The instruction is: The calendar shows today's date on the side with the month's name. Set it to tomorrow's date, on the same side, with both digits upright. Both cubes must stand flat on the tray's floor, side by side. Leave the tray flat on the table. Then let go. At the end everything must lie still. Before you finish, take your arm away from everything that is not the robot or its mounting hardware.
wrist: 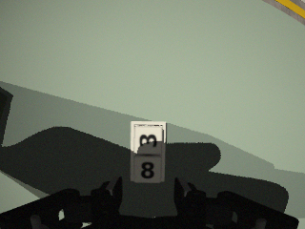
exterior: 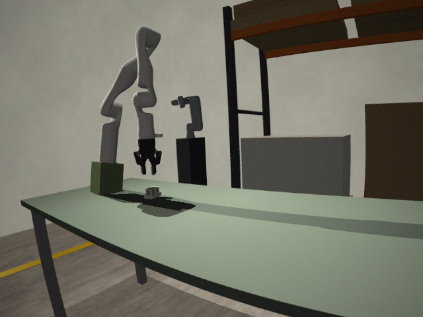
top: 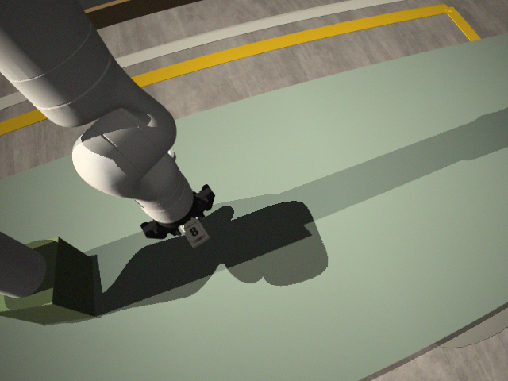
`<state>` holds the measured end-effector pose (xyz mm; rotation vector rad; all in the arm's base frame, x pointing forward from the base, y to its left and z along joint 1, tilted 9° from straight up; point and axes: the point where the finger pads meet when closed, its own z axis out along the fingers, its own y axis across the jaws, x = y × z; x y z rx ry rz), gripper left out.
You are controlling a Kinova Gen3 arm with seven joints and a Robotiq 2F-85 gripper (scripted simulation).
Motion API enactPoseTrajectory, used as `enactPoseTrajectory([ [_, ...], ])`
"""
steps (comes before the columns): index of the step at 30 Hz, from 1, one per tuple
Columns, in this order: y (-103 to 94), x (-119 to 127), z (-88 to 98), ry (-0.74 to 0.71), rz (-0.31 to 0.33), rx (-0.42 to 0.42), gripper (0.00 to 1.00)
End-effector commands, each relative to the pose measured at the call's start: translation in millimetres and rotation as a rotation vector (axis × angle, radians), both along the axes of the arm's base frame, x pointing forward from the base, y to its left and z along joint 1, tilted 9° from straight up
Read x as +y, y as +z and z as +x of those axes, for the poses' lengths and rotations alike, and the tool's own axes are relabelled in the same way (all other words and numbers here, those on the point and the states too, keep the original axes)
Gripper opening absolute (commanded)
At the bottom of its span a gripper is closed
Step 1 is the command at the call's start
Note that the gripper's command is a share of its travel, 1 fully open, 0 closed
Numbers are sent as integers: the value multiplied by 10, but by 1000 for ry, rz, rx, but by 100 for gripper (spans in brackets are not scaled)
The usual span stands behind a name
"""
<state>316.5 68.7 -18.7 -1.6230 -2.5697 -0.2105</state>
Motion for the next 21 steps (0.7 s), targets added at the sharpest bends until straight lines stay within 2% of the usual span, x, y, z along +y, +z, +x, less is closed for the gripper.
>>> enactPoseTrajectory([
  [1, -10, -14, -8, -6, -6, 1, 48],
  [21, -134, 10, 6, -1, -4, -3, 48],
])
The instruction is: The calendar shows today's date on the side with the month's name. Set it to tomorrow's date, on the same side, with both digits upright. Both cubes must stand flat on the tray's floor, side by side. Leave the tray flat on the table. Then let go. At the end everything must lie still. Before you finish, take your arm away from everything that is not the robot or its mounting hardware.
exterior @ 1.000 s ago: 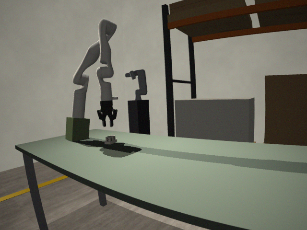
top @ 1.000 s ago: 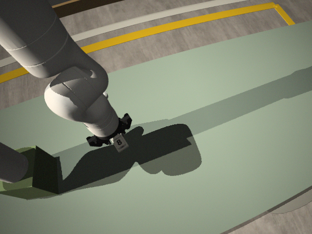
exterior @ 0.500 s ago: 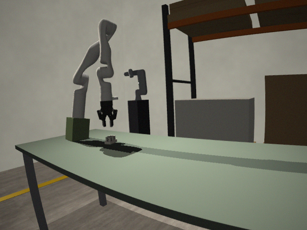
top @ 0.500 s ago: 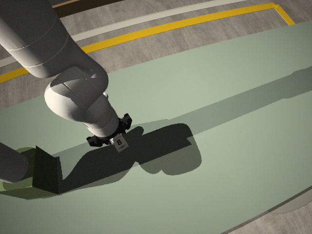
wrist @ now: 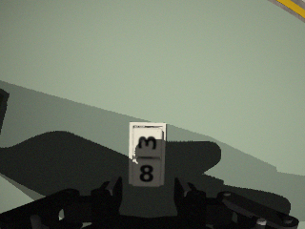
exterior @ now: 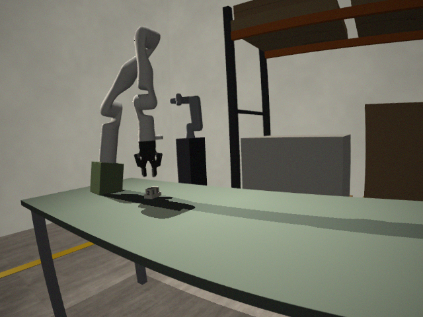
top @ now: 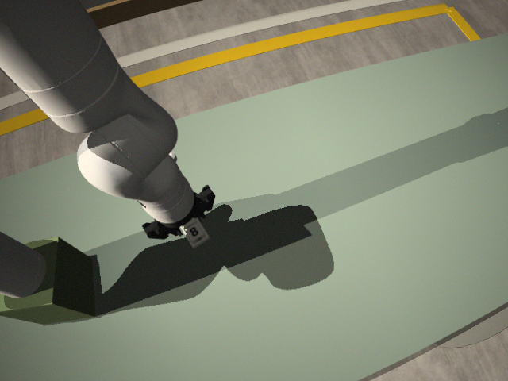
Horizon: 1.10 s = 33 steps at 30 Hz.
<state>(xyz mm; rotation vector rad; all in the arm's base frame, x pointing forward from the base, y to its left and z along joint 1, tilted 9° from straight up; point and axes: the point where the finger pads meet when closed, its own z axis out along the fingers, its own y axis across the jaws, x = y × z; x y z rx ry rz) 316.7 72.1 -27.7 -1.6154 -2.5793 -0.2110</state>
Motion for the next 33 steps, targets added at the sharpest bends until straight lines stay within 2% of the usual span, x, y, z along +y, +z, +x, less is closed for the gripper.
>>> enactPoseTrajectory([
  [1, -57, -21, 7, -8, -2, 1, 48],
  [24, -359, 32, 10, -9, -2, 0, 48],
  [33, -415, 42, 8, -9, -2, 1, 48],
])
